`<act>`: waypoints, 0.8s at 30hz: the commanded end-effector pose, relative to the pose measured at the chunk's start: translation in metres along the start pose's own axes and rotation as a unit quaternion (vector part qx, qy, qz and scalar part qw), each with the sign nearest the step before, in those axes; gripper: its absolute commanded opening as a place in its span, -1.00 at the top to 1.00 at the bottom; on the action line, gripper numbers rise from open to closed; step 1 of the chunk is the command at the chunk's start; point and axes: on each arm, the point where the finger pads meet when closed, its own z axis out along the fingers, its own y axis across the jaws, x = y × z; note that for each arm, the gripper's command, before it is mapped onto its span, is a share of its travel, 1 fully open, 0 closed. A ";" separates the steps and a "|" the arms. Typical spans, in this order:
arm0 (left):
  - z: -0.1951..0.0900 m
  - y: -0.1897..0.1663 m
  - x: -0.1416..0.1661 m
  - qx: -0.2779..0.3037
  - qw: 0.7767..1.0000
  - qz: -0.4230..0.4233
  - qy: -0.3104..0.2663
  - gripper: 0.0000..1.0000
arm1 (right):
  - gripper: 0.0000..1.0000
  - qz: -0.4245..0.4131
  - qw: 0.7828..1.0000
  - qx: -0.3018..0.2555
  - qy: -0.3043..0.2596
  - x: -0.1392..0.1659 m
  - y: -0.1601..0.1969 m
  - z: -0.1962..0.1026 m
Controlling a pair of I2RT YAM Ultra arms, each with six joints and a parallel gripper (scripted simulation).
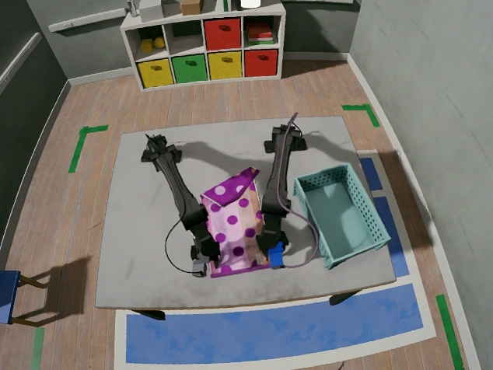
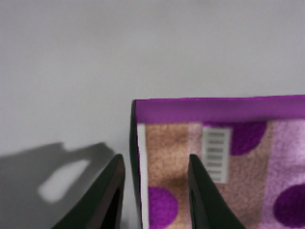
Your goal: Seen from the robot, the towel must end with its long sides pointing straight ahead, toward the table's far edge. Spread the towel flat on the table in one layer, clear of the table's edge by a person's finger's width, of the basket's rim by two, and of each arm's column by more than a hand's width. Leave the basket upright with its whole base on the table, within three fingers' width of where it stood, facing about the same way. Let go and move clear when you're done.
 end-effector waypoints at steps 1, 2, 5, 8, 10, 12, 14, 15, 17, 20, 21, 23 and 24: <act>-0.007 0.000 -0.004 0.002 1.000 -0.003 -0.007 0.32 | 0.32 0.000 1.000 -0.004 -0.017 -0.011 0.010 -0.009; -0.007 0.000 -0.004 0.002 1.000 -0.003 -0.007 0.32 | 0.32 -0.001 1.000 -0.005 -0.021 -0.014 0.010 -0.012; 0.014 0.004 0.008 -0.005 1.000 -0.006 0.005 0.32 | 0.32 -0.001 0.999 -0.006 -0.037 -0.011 0.009 -0.010; 0.023 0.001 0.011 -0.006 1.000 -0.003 0.000 0.32 | 0.32 0.004 1.000 -0.004 -0.021 -0.006 -0.005 0.005; 0.036 0.004 0.015 -0.007 1.000 -0.003 -0.003 0.32 | 0.32 0.003 1.000 -0.007 -0.026 -0.002 -0.006 0.010; 0.036 0.004 0.015 -0.007 1.000 -0.003 -0.003 0.32 | 0.32 0.003 1.000 -0.007 -0.026 -0.002 -0.006 0.010; 0.043 0.002 0.018 -0.006 1.000 -0.002 -0.005 0.32 | 0.32 0.000 1.000 -0.009 -0.026 0.002 -0.001 0.015; 0.030 0.000 0.009 -0.001 1.000 -0.003 -0.018 0.32 | 0.32 -0.001 1.000 -0.010 -0.025 0.002 0.000 0.015; 0.043 0.005 0.017 -0.007 1.000 -0.004 -0.004 0.32 | 0.32 0.000 1.000 -0.010 -0.029 0.000 0.008 0.026; 0.039 0.002 0.016 -0.002 1.000 -0.005 -0.005 0.32 | 0.32 0.001 1.000 -0.011 -0.029 0.000 0.009 0.027; 0.031 0.000 0.010 0.002 1.000 -0.003 -0.011 0.32 | 0.32 0.000 1.000 -0.009 -0.021 0.004 0.008 0.027; 0.041 0.006 0.024 -0.005 1.000 -0.004 0.011 0.32 | 0.32 0.000 1.000 -0.009 -0.016 0.007 0.008 0.028; 0.041 0.006 0.024 -0.005 1.000 -0.004 0.011 0.32 | 0.32 0.000 1.000 -0.008 -0.016 0.006 0.007 0.029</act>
